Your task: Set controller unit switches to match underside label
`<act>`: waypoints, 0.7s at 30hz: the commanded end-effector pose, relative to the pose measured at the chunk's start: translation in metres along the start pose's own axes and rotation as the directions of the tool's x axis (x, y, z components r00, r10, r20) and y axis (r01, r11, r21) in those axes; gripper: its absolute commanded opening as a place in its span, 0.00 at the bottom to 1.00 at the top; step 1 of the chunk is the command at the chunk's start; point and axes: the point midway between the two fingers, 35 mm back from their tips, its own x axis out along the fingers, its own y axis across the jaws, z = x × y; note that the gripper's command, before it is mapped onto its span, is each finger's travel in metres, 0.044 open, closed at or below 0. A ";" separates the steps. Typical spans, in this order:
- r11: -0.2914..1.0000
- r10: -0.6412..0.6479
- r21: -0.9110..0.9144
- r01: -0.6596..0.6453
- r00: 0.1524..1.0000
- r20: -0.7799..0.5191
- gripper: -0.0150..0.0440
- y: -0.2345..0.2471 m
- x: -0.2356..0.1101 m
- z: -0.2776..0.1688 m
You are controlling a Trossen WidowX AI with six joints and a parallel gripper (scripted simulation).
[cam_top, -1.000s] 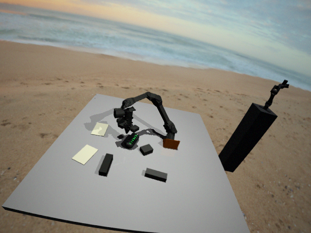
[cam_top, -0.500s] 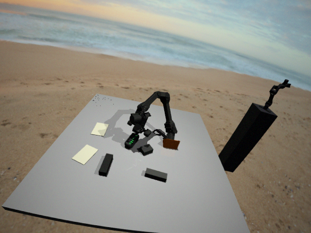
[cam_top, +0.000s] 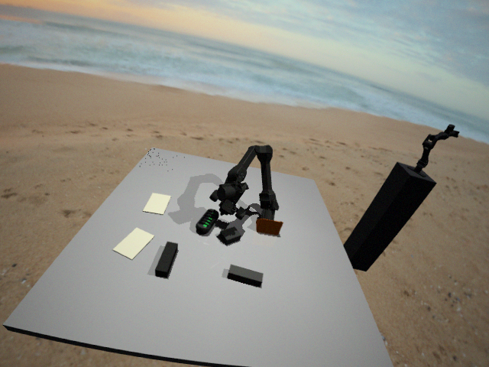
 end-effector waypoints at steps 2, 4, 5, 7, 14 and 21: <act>1.000 -0.005 -0.011 0.005 1.000 -0.006 0.25 0.003 0.008 -0.002; 1.000 -0.005 -0.011 0.005 1.000 -0.006 0.25 0.004 0.011 -0.001; 1.000 -0.005 -0.011 0.004 1.000 -0.006 0.25 0.005 0.012 -0.001; 1.000 -0.004 -0.011 0.004 1.000 -0.005 0.25 0.006 0.015 -0.001; 1.000 -0.004 -0.011 0.004 1.000 -0.006 0.25 0.009 0.026 -0.001; 1.000 -0.005 -0.011 0.005 1.000 -0.007 0.25 0.012 0.037 -0.002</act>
